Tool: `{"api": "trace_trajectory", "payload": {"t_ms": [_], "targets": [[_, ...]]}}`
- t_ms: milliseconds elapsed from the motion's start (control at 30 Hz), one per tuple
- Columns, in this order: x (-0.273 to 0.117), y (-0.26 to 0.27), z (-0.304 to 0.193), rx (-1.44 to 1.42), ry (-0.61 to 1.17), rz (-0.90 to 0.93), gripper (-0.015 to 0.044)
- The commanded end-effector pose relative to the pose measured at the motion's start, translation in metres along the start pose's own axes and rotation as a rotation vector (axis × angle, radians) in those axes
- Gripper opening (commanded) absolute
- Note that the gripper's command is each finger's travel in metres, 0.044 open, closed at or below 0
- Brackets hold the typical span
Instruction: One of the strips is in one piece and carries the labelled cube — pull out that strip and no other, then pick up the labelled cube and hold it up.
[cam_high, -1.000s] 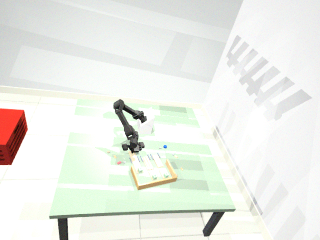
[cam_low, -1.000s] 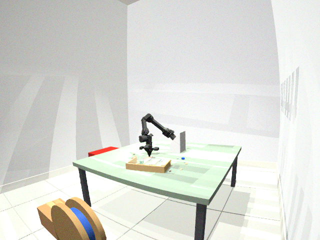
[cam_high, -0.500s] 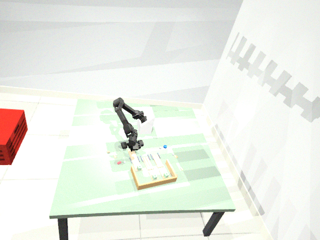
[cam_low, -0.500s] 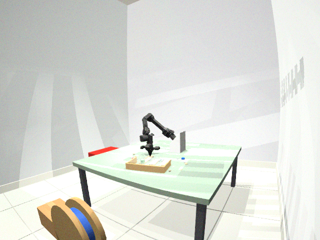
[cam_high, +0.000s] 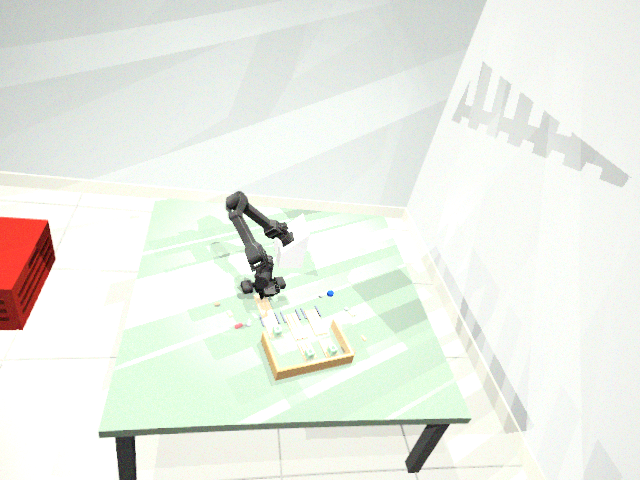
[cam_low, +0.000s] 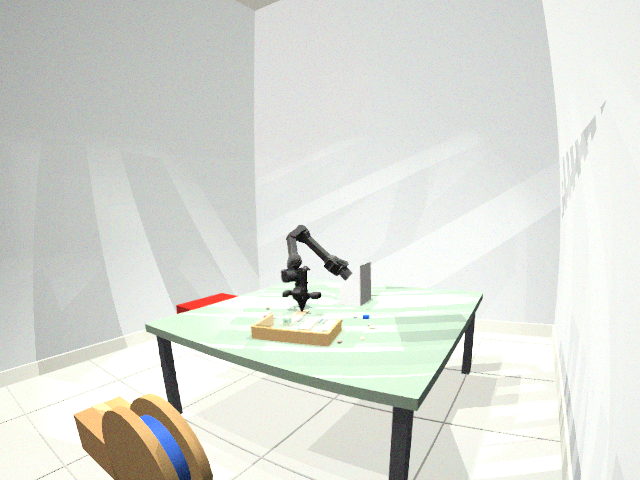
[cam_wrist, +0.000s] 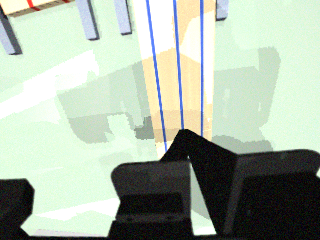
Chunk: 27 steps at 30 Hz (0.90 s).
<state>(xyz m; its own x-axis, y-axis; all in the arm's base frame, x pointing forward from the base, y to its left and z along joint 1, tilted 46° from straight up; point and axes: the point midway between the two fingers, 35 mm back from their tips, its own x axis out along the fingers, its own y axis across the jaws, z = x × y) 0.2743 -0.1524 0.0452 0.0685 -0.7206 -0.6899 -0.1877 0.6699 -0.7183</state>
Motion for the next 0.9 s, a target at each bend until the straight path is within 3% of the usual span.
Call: {"api": "trace_trajectory", "payload": {"t_ms": [0, 867], "targets": [[0.005, 0.003, -0.013, -0.009, 0.022, 0.008, 0.0], [-0.002, -0.001, -0.035, -0.001, 0.001, 0.0, 0.0]]}}
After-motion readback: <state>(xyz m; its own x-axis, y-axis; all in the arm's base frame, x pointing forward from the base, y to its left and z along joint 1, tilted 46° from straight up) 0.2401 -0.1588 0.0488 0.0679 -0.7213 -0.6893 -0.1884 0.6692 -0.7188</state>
